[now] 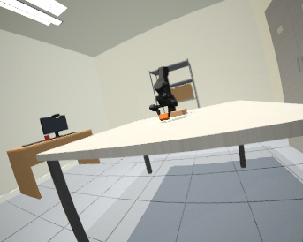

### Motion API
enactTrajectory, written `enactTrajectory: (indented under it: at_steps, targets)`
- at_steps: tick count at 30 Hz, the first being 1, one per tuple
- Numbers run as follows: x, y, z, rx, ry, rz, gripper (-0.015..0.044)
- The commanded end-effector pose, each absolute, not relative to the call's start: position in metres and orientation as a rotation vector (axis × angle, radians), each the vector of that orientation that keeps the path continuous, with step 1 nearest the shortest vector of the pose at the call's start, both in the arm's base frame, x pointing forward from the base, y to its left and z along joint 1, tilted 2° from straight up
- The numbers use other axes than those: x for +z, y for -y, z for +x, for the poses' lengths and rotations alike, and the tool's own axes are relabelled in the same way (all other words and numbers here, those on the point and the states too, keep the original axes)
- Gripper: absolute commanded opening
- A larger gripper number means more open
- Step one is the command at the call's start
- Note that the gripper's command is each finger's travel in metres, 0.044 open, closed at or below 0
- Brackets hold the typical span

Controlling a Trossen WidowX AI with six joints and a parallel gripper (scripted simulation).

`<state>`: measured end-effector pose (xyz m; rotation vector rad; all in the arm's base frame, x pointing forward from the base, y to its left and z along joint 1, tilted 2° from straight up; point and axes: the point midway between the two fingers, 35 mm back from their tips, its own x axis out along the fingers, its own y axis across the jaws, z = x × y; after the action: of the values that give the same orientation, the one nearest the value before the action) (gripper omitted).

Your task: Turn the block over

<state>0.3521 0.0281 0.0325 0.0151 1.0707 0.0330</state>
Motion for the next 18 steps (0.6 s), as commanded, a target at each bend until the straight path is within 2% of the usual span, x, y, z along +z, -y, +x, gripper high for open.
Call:
enactTrajectory:
  at_steps: [1, 18]
  targets:
    - [0.037, -0.028, 0.35, 0.029, -1.0, 0.018, 0.0]
    - [0.016, -0.029, 0.362, 0.029, -0.843, 0.016, 0.0]
